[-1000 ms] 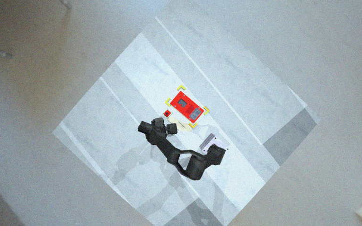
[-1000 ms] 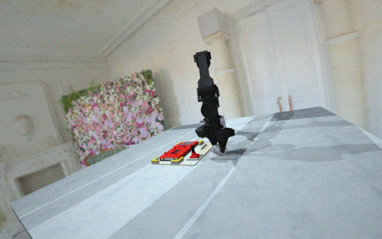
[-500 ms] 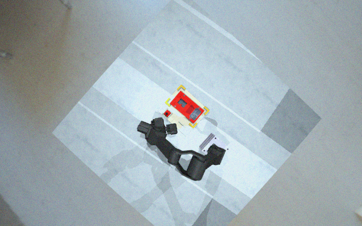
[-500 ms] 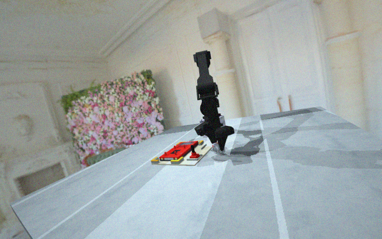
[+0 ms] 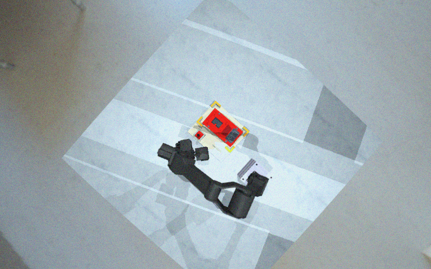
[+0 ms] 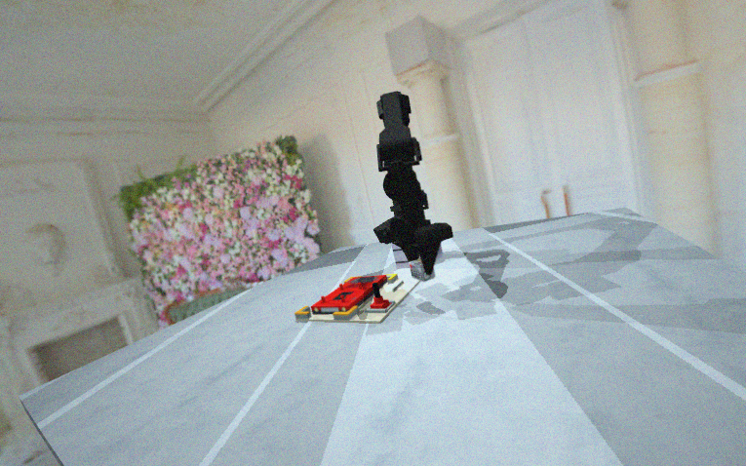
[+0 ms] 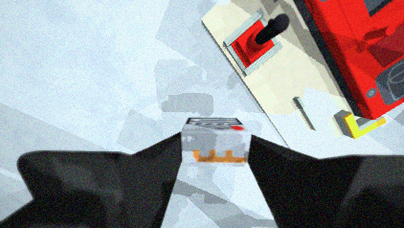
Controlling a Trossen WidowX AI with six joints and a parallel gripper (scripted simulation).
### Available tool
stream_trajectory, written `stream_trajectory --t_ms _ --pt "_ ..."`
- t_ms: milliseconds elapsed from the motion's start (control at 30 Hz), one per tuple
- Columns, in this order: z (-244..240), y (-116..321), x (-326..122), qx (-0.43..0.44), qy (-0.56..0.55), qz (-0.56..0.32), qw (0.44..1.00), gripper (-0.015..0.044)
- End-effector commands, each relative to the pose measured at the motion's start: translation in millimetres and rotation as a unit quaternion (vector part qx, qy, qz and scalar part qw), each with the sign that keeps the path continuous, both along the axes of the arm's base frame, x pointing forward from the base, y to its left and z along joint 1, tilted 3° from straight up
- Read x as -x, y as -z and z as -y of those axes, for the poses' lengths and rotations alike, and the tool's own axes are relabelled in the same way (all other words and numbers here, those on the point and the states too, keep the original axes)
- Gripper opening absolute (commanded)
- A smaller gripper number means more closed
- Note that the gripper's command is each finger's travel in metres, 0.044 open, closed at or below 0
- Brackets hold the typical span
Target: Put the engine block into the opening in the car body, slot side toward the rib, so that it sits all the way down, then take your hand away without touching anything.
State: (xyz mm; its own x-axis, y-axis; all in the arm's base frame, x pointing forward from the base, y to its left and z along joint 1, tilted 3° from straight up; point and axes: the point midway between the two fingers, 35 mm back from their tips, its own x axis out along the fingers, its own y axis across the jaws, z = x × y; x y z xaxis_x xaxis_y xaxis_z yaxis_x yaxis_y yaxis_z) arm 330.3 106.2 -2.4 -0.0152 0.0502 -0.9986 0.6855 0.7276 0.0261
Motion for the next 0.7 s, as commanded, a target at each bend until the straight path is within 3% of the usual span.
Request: stream_trajectory --t_ms 0,667 --pt "0 -17 -4 0.000 -0.003 0.005 1.000 0.0000" --pt "5 -73 -3 0.000 -0.003 0.005 1.000 0.0000"
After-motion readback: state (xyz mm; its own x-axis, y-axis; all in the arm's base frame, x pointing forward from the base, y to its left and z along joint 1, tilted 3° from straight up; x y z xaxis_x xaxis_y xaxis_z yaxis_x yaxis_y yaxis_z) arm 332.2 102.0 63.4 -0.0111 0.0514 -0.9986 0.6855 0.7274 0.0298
